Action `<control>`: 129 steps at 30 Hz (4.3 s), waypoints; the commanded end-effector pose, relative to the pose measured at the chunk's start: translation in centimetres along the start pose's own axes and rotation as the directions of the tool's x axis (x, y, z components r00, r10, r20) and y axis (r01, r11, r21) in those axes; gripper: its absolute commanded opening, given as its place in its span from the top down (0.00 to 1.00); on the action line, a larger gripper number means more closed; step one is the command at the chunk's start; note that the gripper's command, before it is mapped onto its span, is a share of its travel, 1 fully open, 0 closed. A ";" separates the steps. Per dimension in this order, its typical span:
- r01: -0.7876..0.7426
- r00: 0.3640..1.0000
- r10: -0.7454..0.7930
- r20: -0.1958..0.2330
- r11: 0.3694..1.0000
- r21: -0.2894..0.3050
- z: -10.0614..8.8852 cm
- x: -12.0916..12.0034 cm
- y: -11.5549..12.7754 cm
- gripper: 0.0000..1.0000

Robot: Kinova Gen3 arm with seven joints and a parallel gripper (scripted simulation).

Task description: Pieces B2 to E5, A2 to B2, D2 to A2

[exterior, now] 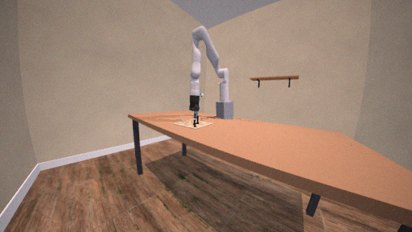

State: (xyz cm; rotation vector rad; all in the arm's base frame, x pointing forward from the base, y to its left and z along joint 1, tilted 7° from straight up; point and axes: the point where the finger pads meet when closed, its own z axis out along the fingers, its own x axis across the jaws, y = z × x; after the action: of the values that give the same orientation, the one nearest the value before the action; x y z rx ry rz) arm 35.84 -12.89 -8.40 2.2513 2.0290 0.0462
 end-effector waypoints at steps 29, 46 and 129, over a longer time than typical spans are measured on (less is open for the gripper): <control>0.000 1.000 0.000 0.000 1.000 -0.001 0.2 0.0 0.1 1.00; 0.000 1.000 0.000 0.000 1.000 -0.001 0.4 0.0 0.1 1.00; 0.000 1.000 0.000 0.000 1.000 -0.001 -7.7 0.0 0.0 0.21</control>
State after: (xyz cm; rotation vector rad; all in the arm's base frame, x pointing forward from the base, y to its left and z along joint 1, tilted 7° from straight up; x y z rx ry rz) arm 34.47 -12.79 -1.72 2.2730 2.0234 0.0322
